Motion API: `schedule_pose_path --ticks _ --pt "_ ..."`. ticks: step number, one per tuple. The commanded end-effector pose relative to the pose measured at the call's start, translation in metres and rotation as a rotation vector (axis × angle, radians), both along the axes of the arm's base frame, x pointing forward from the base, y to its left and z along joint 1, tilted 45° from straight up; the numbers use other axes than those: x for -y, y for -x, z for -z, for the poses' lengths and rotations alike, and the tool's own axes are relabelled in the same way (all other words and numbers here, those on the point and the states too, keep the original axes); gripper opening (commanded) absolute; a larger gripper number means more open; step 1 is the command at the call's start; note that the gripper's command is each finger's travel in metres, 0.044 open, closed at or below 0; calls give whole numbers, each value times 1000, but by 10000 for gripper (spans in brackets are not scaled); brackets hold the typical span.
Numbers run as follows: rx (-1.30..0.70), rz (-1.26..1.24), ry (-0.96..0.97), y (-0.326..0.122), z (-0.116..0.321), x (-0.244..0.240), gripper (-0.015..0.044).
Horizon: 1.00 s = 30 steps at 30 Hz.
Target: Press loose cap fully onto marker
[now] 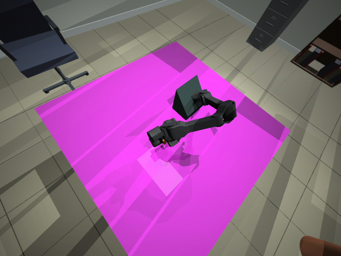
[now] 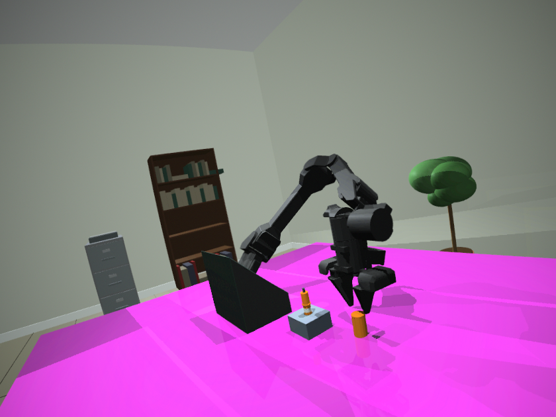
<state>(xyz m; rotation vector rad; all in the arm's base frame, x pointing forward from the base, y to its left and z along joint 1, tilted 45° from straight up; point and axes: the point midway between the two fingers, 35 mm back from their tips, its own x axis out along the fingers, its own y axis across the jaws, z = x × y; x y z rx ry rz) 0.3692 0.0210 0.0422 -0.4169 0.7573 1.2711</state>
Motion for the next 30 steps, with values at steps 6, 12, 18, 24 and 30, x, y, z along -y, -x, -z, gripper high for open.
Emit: schedule_pose_path --ticks 6,12,18,24,30 --pt "-15 1 -9 1 14 -13 250" --pt "-15 1 -9 0 21 -19 250" --pt "-15 1 -10 -1 28 -26 250" --pt "-15 1 -11 -1 33 -32 250" --pt "-15 1 -11 -1 34 -32 198"
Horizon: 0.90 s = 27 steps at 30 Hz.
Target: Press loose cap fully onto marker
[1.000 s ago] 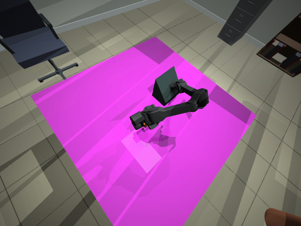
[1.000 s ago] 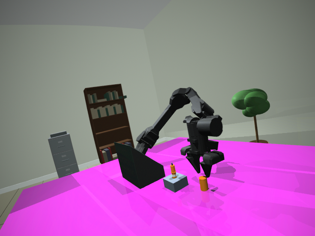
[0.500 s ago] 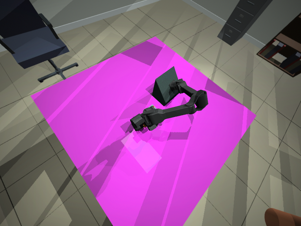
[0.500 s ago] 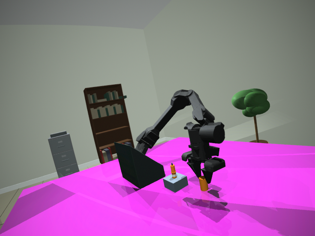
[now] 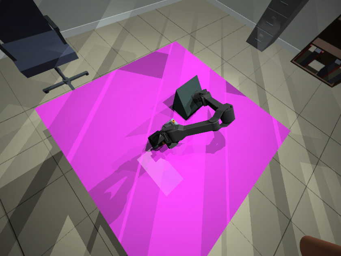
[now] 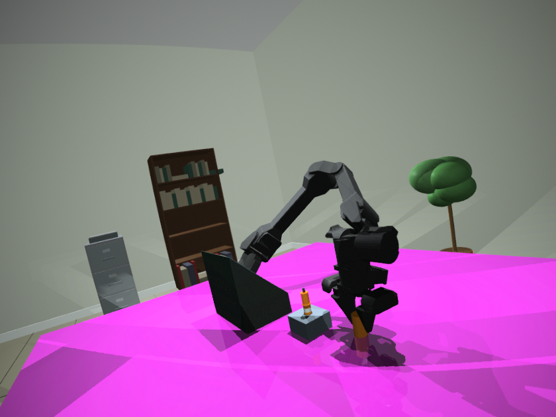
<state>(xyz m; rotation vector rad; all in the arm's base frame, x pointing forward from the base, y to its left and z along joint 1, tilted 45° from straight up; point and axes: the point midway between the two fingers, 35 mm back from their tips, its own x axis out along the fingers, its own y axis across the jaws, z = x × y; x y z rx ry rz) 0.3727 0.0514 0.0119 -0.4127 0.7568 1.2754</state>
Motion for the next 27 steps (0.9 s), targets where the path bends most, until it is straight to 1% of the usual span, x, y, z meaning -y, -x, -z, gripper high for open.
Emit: schedule_pose_path --ticks 1,13,16,17,27 --pt "-12 3 -7 3 3 -2 171" --pt "-12 3 -7 2 3 -2 91" --pt "-13 5 -6 2 2 0 13" --pt "-14 7 -6 1 1 1 0" --pt "-14 6 -4 3 -17 20 0"
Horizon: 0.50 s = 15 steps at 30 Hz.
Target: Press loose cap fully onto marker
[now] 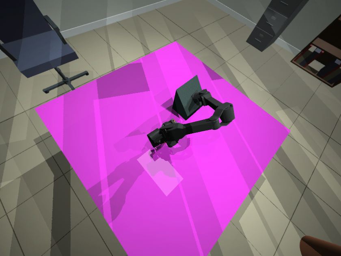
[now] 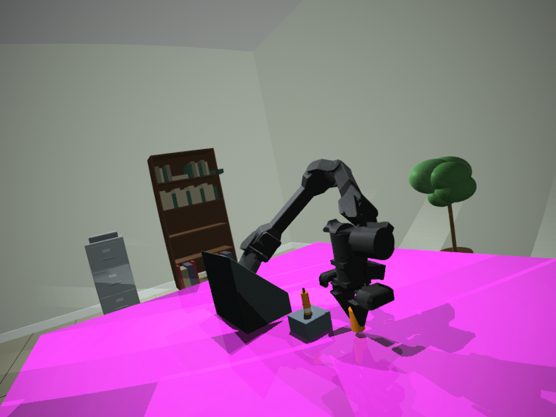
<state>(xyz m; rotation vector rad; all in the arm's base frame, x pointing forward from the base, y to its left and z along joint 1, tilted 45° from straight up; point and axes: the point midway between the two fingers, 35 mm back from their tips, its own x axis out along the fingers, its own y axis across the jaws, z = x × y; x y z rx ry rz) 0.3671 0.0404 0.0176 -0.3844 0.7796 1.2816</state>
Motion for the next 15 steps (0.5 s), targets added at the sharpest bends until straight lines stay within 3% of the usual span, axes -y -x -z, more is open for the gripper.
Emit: schedule_pose_path --ticks 1,15 --pt "18 -1 4 -3 -13 11 0" --pt "19 -2 4 2 -34 31 0"
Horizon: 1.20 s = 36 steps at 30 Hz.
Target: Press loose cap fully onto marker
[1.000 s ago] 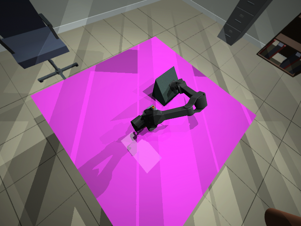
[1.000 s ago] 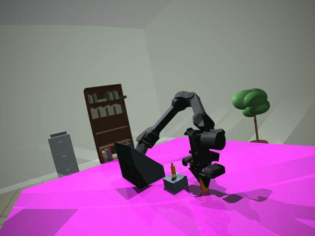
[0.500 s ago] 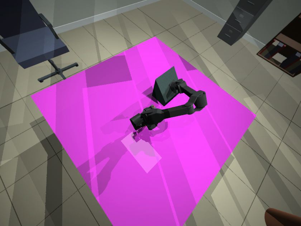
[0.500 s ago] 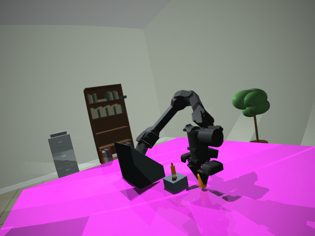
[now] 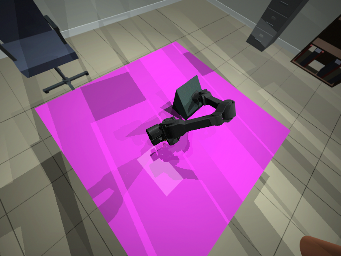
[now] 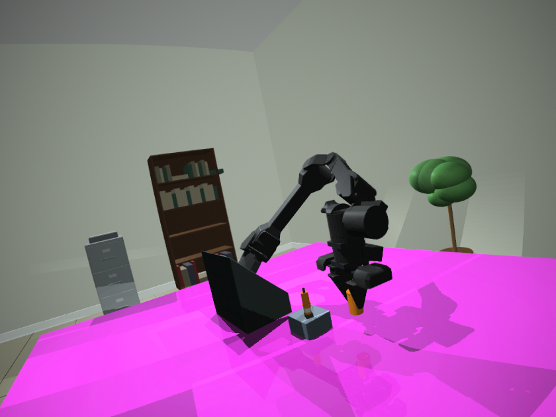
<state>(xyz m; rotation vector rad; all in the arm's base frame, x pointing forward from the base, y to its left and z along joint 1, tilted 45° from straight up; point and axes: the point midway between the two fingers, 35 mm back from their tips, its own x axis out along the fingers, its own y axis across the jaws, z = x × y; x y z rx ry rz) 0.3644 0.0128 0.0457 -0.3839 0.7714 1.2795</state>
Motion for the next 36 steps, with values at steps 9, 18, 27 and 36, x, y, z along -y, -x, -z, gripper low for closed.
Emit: schedule_pose_path --ticks 9,18,27,36 --pt "-10 13 24 30 -7 29 0" --pt "-6 8 26 65 -10 49 0" --pt "0 0 20 100 -14 62 0" --pt "5 -5 11 122 -16 67 0"
